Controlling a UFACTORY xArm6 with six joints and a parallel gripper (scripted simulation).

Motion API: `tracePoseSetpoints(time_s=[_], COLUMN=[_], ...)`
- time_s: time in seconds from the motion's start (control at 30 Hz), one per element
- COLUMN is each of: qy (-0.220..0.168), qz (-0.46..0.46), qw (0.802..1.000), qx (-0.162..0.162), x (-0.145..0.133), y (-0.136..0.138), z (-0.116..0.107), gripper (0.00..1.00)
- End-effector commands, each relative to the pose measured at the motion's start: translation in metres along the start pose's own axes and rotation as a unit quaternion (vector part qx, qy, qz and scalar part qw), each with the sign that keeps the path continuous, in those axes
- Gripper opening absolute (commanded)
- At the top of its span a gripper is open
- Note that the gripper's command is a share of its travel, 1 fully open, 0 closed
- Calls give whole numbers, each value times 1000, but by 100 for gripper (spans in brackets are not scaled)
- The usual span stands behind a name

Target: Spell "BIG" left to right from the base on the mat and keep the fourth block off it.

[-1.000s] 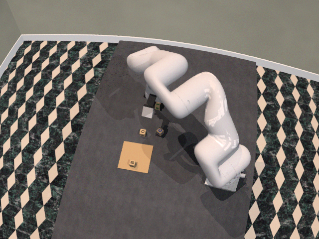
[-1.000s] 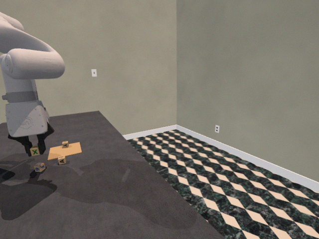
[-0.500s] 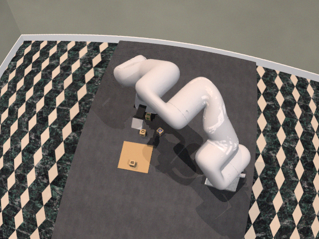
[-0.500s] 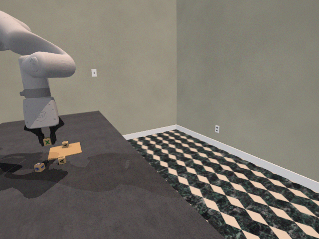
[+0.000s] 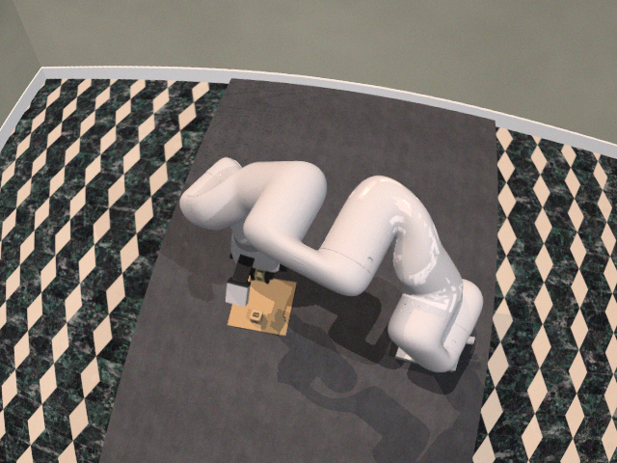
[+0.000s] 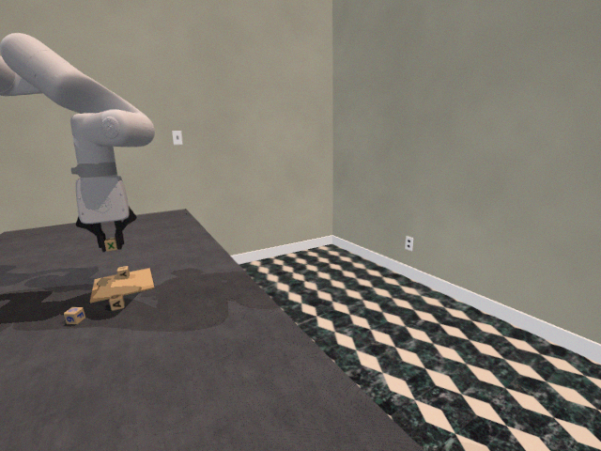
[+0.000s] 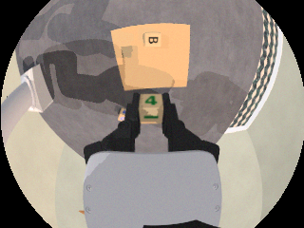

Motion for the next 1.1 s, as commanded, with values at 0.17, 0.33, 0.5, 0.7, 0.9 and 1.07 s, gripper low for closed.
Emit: tracePoseSetpoints(time_s=[0.17,0.33,0.5,0.7,0.9,1.07], qy=[-3,-3,-3,-3,-3,-3], qz=[0,0,0,0,0,0], qw=[1000,1000,1000,1000,1000,1000], qx=[-3,-3,-3,-3,-3,-3], x=[24,24,24,24,24,24], y=[-2,-2,-2,-2,-2,-2], z=[-2,-2,1,11,35,60], gripper=[21,21,21,21,21,21])
Point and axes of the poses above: the point where the finger pads meet when closed, its own z axis out along the fingers, its own y axis across the jaws, x = y × z, the point moved 10 cm from there along -z, back along the fingers, and after that the axes turned 13 degrees about z, right-handed, at the moved point
